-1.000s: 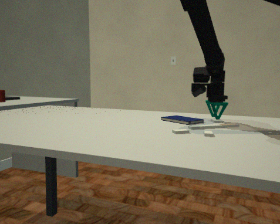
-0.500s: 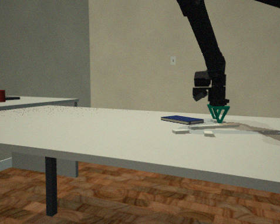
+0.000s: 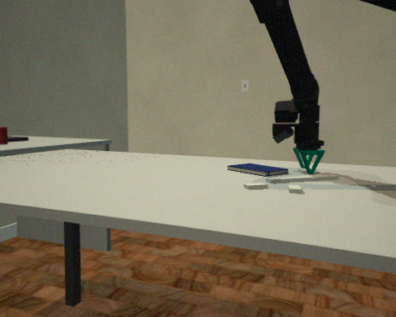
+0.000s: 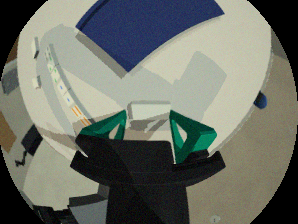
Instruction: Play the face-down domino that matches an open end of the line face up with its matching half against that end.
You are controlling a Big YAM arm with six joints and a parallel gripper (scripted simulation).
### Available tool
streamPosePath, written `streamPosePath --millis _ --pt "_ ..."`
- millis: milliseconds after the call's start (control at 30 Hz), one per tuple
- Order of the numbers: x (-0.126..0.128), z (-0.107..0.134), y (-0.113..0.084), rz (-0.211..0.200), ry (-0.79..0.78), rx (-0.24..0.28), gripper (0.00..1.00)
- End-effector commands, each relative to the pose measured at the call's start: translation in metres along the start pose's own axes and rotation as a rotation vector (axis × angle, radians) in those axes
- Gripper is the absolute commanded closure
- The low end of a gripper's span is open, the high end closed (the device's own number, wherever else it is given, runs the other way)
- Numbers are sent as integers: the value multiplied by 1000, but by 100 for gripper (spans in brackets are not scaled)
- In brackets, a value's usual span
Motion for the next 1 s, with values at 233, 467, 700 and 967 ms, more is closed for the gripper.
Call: streamPosePath --millis 233,467,700,967 --pt "-3 -5 11 -2 -22 -4 30" --pt "-3 -4 2 4 -8 -7 30" --pt "-6 -9 11 3 -32 -11 30" --pt "-2 -2 -1 5 -1 -7 30"
Point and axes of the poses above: the point where the finger pads meet when closed, its own y axis out along the fingers, its own x axis across the jaws, z = x × y, the point moved 7 cm from there along -y, back along the fingers, and after that the axes turned 9 degrees about -y, right-handed, at the moved point
